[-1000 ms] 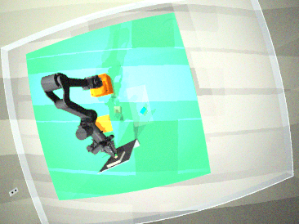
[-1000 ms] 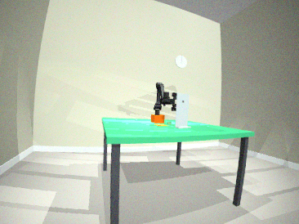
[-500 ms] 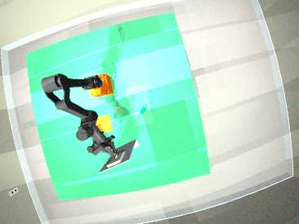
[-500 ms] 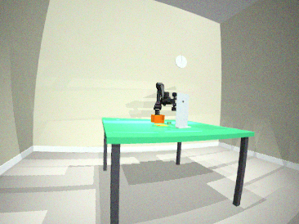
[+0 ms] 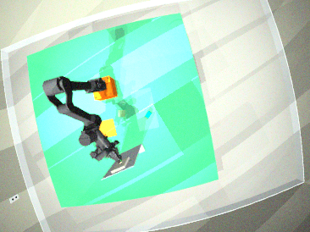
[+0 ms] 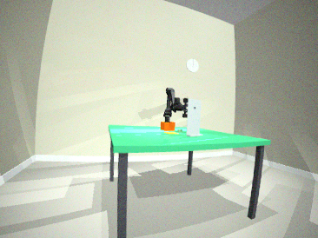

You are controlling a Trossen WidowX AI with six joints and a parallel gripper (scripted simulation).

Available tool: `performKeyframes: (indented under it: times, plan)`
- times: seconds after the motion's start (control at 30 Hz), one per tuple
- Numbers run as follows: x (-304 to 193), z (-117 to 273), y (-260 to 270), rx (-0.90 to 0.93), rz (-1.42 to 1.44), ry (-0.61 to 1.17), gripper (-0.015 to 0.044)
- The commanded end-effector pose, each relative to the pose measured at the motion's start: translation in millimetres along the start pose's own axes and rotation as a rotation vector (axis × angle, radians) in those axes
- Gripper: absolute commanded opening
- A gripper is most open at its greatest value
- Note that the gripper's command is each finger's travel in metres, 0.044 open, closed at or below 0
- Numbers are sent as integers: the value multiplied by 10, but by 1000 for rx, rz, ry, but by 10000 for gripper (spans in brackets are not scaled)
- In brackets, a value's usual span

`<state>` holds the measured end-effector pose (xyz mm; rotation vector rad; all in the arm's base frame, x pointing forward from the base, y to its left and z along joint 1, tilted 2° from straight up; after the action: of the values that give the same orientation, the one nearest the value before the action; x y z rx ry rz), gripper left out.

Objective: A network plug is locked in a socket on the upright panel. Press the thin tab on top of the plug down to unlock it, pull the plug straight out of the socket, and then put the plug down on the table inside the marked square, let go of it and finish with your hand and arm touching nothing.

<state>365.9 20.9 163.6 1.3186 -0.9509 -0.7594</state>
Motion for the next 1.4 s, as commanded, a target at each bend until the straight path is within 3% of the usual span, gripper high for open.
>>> performKeyframes:
  times: [0.0, 1.37]
  plan:
    - [4, 3, 0, -1, -4, -5, 0]
    - [-54, 247, -1, -3, -4, -4, 0]
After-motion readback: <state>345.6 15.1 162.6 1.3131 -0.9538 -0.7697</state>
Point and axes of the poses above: the point midway between the two fingers, 35 mm back from their tips, its own z axis back along the fingers, its own y axis across the jaws, x = y × z, the point moved 5 cm from there along z, back along the fingers, and after that the axes turned 5 degrees about z, right-handed, at the moved point
